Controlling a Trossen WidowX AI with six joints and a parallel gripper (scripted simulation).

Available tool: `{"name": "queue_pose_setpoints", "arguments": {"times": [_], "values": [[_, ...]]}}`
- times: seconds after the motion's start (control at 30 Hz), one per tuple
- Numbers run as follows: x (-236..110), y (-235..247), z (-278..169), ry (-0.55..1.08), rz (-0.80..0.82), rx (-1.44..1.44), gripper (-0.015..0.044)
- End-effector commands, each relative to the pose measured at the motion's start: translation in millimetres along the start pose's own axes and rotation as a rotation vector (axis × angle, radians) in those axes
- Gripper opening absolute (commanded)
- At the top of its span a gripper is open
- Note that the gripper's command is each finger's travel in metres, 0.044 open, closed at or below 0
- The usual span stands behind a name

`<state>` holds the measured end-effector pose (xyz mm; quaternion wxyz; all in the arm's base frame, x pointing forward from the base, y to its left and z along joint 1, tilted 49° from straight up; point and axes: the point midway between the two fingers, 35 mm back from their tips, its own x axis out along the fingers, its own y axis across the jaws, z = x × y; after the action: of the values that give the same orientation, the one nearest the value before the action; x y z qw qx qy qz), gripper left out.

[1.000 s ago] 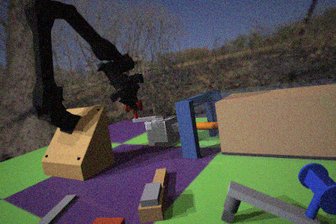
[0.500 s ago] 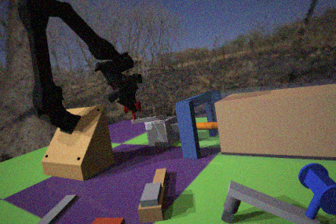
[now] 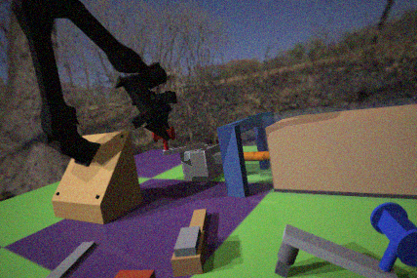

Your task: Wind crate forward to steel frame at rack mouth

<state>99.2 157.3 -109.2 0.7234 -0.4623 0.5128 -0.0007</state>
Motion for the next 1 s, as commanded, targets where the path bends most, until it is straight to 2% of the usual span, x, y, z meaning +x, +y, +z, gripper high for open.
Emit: {"name": "queue_pose_setpoints", "arguments": {"times": [0.0,0.97], "values": [[4.5,-14.3,5.7,-0.020,-0.037,0.004,0.0000],[17.4,-48.0,37.2,-0.022,-0.042,0.005,0.0000]]}}
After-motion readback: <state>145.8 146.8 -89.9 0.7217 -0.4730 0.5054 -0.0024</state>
